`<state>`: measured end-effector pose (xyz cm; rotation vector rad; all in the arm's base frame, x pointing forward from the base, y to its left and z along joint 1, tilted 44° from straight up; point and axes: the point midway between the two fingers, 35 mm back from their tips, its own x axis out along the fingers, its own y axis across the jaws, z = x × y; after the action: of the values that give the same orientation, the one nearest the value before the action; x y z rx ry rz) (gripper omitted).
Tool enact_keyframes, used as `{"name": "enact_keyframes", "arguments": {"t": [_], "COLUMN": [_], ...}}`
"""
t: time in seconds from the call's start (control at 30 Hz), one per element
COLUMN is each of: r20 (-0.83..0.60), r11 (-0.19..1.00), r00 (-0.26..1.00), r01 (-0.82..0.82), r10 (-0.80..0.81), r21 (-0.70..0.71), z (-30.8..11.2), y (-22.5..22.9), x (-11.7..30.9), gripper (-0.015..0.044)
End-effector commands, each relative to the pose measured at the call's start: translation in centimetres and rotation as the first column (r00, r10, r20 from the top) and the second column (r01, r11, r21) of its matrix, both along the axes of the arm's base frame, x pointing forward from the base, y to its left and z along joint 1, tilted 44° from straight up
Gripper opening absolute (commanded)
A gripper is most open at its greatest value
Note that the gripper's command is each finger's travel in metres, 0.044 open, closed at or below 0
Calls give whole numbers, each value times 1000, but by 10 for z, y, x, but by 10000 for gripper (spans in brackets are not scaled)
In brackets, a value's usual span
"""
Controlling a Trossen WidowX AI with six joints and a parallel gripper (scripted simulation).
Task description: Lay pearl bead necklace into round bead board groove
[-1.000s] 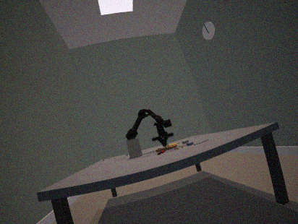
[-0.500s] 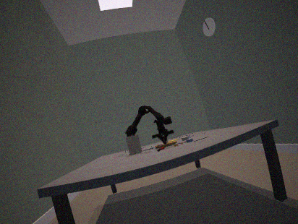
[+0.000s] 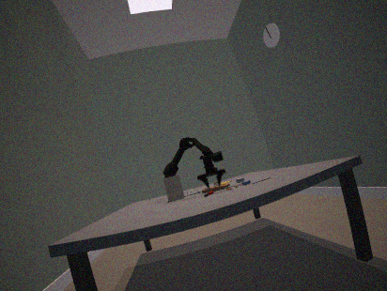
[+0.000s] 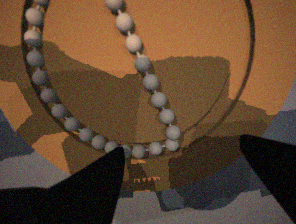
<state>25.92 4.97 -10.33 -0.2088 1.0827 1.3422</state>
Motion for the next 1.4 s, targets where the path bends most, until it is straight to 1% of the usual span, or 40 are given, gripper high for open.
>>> {"name": "enact_keyframes", "arguments": {"t": [0.0, 0.9, 0.97, 1.13, 1.3, 1.37], "r20": [2, 2, 9, 55, 57, 57], "r11": [1000, 1000, 1000, 998, 998, 998], "r00": [1000, 1000, 1000, 997, 997, 997], "r01": [-2, -2, -10, -60, -61, -61], "r10": [2, 2, 9, 59, 61, 61], "r21": [0, 1, 3, 10, 11, 11], "z": [1, 2, 6, 32, 30, 25], "y": [-1, -2, -4, -15, -13, -8], "x": [1, 1, 2, 7, 7, 6], "gripper": [440, 440, 387, 256, 125, 120]}}
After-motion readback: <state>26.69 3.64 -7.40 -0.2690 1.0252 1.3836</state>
